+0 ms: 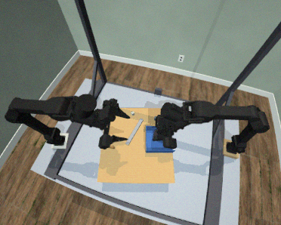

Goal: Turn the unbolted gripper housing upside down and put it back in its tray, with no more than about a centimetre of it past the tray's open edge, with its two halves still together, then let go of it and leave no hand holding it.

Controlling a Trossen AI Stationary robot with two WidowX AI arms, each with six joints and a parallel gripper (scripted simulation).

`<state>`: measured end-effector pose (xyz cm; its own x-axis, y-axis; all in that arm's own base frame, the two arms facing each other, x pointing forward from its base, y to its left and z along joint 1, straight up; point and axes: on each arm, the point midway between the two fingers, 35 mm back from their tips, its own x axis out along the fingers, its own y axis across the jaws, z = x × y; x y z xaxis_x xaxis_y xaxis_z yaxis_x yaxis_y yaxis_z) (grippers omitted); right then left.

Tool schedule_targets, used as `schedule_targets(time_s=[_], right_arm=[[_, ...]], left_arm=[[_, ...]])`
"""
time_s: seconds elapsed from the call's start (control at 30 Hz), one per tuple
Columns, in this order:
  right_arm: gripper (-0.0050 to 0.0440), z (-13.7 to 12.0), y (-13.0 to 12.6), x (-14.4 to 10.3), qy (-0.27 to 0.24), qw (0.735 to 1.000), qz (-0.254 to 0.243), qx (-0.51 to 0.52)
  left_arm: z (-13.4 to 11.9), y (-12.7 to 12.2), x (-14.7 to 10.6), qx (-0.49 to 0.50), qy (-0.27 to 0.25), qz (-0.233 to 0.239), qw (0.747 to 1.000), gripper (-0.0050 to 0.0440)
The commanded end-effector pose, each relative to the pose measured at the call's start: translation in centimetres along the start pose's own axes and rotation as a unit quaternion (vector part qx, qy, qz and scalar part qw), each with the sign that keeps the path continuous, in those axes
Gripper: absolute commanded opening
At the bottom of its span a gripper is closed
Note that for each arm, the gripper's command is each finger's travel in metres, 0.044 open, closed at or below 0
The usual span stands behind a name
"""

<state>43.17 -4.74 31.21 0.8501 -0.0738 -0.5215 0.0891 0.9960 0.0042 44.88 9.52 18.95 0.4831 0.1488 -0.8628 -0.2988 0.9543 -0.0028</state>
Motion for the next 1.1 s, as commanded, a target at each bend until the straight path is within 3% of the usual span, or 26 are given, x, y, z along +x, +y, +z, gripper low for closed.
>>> schedule_targets(time_s=[0.0,1.07], right_arm=[[0.0437,0.97,0.01,-0.99,-0.015,1.000,-0.001,-0.002],[0.0437,0.97,0.01,-0.99,-0.015,1.000,-0.001,-0.002]], left_arm=[[0.17,0.04,-0.60,-0.001,-0.011,0.000,1.000,0.0000],[-0.18,0.01,0.10,-0.001,-0.011,0.000,1.000,0.0000]])
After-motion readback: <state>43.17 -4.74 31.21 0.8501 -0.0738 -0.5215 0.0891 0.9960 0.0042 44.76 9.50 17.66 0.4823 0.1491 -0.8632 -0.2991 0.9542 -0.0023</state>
